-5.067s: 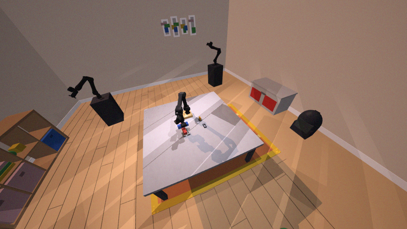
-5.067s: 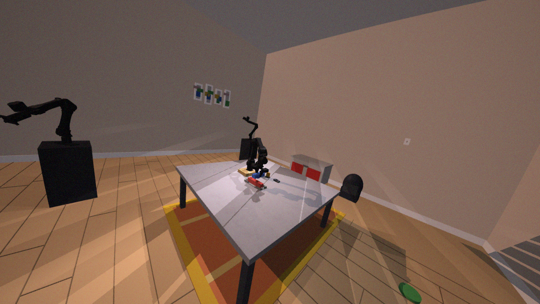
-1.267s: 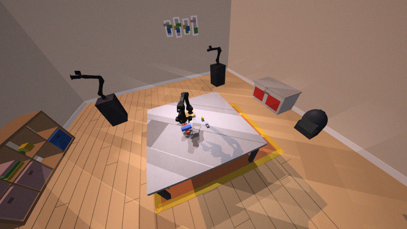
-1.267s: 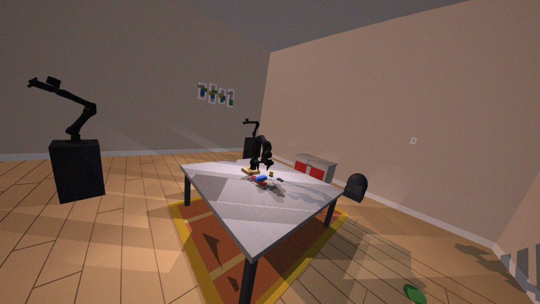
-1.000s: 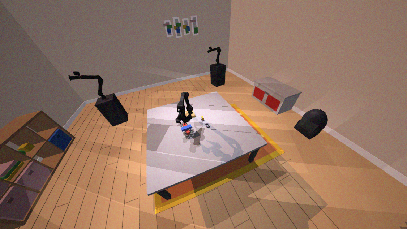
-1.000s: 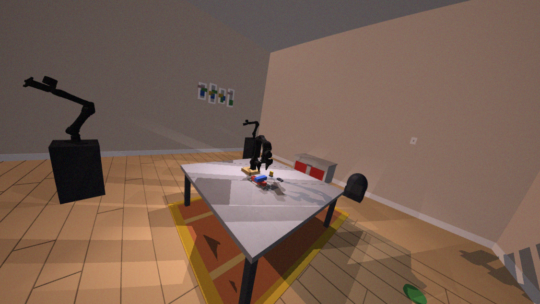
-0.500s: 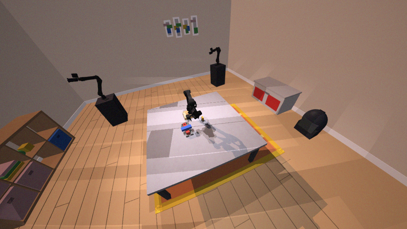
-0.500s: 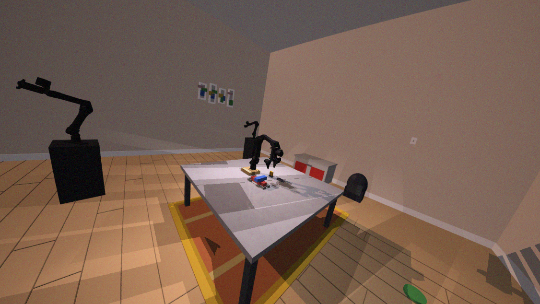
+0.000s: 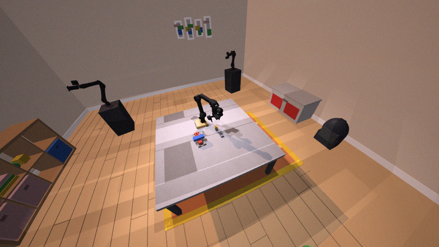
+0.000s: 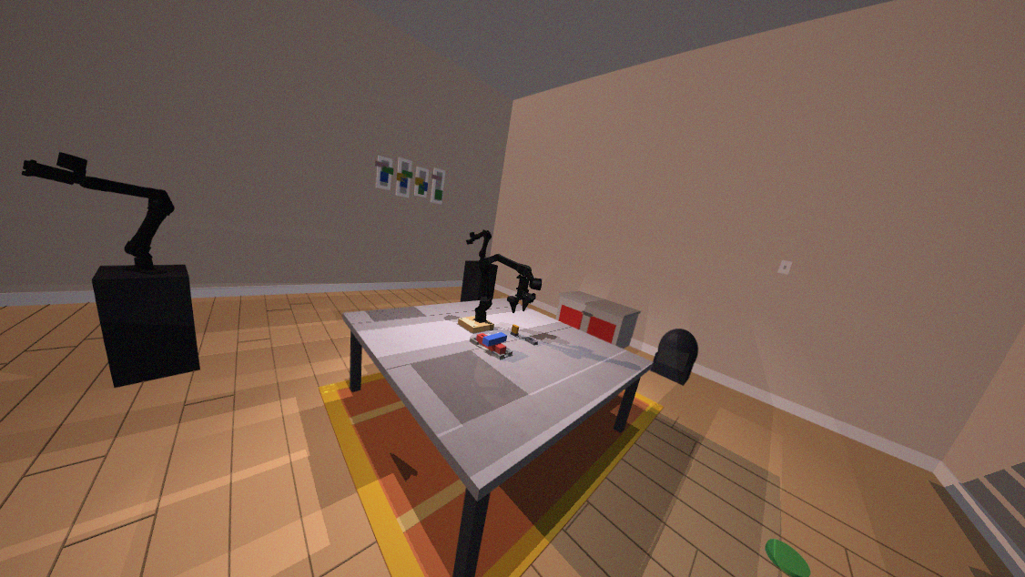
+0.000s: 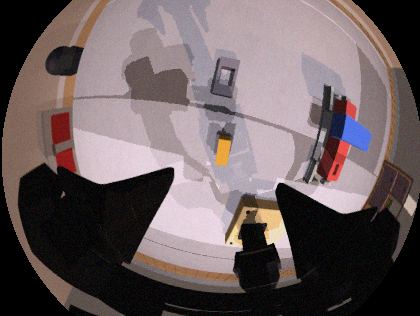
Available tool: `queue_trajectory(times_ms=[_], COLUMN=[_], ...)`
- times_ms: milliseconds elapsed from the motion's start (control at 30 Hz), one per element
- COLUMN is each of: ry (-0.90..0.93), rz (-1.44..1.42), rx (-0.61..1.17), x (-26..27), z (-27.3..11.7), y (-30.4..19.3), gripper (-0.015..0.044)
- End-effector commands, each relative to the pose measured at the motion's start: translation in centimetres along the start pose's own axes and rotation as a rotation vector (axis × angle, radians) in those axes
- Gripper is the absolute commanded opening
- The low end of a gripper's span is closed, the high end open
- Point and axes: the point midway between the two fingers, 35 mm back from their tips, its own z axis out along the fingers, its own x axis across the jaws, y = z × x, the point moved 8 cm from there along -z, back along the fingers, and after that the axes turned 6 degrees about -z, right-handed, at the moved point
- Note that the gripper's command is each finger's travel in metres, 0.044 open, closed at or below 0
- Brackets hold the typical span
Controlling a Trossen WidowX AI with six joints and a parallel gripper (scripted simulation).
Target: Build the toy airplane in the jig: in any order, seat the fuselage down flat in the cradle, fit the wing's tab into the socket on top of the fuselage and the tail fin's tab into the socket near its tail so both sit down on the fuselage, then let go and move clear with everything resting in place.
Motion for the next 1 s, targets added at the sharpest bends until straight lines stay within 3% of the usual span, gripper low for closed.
queue_trajectory(times_ms=[0, 167, 967], ry=[0.002, 0.002, 0.002], rz=[0.012, 0.012, 0.012], rx=[0.0, 0.0, 0.0], x=[0.3, 0.3, 0.4], z=[0.8, 5.6, 9.3], y=[-0.4, -0.4, -0.3], gripper=[0.044, 0.044, 0.044])
